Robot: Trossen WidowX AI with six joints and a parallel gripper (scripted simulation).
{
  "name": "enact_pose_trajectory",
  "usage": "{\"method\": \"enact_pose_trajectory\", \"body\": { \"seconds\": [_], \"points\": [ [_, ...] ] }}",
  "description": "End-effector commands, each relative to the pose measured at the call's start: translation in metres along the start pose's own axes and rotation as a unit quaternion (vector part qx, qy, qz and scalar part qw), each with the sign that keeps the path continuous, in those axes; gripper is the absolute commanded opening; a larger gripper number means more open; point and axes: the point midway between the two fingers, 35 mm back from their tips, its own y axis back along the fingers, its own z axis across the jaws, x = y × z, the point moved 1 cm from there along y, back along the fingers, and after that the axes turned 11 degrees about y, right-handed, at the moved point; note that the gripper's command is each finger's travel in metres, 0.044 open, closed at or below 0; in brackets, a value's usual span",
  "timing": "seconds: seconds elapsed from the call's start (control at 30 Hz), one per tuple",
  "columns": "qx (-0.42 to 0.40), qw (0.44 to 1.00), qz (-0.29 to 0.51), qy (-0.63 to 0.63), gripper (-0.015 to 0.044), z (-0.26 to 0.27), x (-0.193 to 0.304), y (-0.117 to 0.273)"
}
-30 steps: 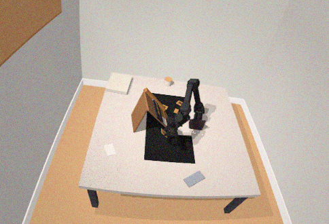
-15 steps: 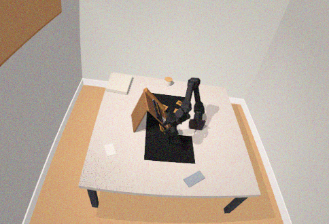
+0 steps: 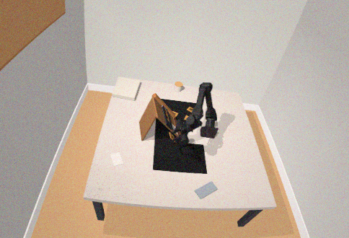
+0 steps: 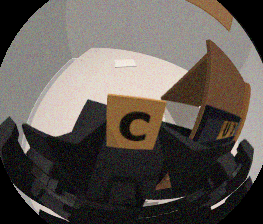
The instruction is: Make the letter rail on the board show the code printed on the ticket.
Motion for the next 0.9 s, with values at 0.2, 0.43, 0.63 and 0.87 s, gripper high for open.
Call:
{"method": "enact_pose_trajectory", "body": {
  "seconds": [0.2, 0.43, 0.63, 0.87],
  "points": [
    [0.002, 1.000, -0.001, 0.001, 0.0000, -0.004, 0.001, 0.000],
    [0.002, 1.000, -0.001, 0.001, 0.0000, -0.007, 0.001, 0.000],
    [0.003, 1.000, -0.001, 0.001, 0.0000, -0.010, 0.001, 0.000],
    [0.003, 1.000, -0.001, 0.001, 0.0000, -0.014, 0.001, 0.001]
  ]
}}
